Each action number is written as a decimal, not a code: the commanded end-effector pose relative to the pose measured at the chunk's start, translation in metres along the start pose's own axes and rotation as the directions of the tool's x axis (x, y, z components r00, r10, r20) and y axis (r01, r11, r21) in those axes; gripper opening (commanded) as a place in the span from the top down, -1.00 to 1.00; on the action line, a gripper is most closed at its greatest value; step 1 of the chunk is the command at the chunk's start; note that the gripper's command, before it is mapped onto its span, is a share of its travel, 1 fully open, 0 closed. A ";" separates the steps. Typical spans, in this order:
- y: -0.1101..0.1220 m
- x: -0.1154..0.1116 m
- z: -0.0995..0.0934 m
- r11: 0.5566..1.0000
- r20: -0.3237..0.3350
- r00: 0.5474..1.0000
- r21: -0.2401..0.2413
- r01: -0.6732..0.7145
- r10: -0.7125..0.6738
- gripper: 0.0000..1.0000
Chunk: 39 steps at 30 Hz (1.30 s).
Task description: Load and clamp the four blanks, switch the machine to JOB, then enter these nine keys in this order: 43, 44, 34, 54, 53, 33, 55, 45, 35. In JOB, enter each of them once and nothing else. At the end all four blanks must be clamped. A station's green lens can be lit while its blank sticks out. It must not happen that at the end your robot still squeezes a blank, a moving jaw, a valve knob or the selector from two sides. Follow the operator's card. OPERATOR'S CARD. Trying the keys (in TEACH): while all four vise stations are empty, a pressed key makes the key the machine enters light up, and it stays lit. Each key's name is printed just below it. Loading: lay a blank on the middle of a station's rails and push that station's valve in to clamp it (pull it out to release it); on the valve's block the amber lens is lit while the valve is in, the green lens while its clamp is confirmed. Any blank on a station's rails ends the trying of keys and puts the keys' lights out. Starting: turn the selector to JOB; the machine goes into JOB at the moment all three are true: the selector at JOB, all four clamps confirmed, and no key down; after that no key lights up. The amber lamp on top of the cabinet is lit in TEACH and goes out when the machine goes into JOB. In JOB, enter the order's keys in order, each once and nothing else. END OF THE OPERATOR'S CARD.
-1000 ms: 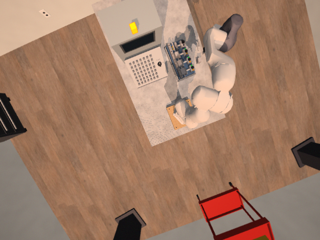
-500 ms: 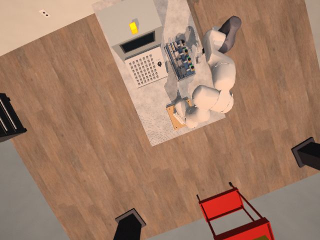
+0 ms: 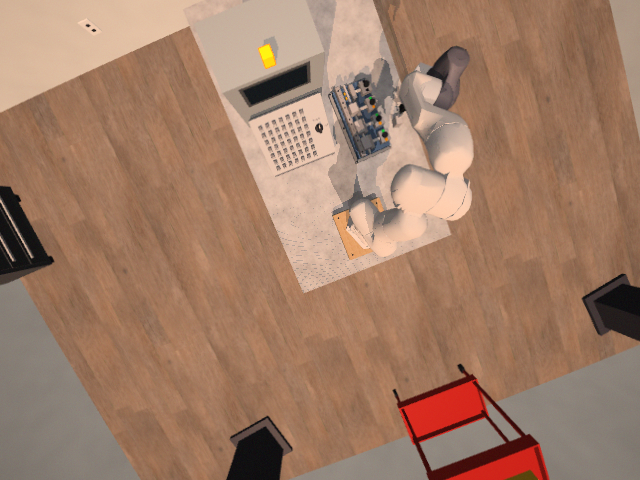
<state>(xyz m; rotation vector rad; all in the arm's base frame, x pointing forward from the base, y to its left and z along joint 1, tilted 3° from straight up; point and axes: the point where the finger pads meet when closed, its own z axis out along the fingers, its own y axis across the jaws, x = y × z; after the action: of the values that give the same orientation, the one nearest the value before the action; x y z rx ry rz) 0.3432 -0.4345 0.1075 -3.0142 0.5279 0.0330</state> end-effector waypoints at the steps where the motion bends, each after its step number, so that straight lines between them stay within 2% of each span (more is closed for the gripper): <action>1: 0.006 0.007 0.006 1.000 -0.019 1.000 -0.019 -0.019 0.018 0.20; 9: 0.006 0.007 0.042 1.000 -0.019 1.000 -0.019 -0.019 0.018 0.20; 16: 0.007 0.008 0.066 1.000 -0.019 1.000 -0.019 -0.019 0.018 0.20; 27: 0.007 0.008 0.082 1.000 -0.019 1.000 -0.019 -0.019 0.018 0.20; 39: 0.007 0.008 0.083 1.000 -0.019 1.000 -0.019 -0.019 0.018 0.20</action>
<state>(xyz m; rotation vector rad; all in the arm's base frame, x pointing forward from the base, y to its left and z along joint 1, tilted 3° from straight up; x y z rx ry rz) 0.3475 -0.4366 0.0245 -3.0307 0.5464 0.0124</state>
